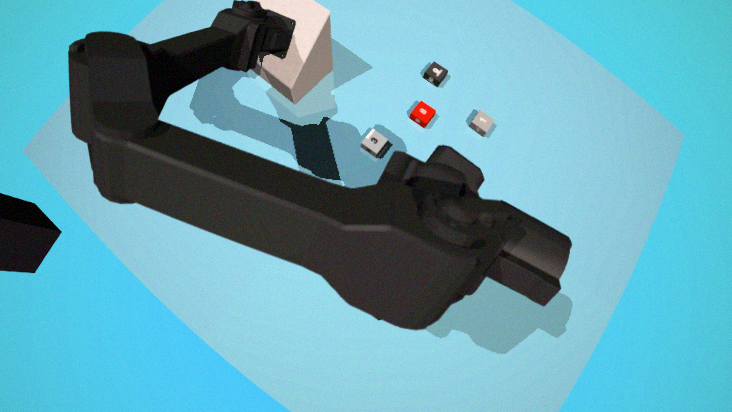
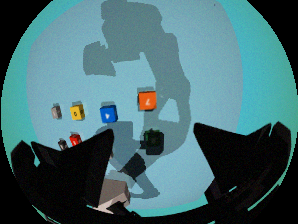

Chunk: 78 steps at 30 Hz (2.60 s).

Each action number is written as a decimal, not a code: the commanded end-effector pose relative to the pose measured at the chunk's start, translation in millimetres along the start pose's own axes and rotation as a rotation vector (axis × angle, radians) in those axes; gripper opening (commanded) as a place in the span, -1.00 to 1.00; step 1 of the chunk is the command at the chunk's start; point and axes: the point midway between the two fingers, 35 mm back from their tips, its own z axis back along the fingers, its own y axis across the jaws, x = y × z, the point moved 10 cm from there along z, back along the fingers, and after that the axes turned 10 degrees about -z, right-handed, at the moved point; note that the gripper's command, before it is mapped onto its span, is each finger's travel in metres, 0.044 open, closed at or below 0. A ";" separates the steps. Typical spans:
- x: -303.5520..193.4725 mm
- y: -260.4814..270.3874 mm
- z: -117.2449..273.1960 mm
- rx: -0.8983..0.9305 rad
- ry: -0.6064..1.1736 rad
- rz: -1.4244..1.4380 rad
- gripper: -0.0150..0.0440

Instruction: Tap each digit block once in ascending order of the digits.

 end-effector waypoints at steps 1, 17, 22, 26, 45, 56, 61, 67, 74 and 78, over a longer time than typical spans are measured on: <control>0.1 -0.7 0.4 -0.004 -0.002 0.006 0.86; -34.4 182.5 0.6 0.005 -0.001 0.005 0.86; -34.4 182.5 0.6 0.005 -0.001 0.005 0.86; -32.0 183.9 -40.5 0.005 -0.002 0.005 0.51; -34.3 182.4 -80.5 0.001 -0.003 0.004 -0.42; -34.0 182.5 -94.1 0.001 -0.003 0.005 -0.42; -34.0 182.5 -102.0 0.001 -0.003 0.004 -0.42; -34.2 182.3 -110.4 0.000 -0.003 0.004 -0.42; -33.7 182.7 -94.4 0.004 -0.003 0.001 -0.42; -34.3 182.4 -80.5 0.001 -0.003 0.004 -0.42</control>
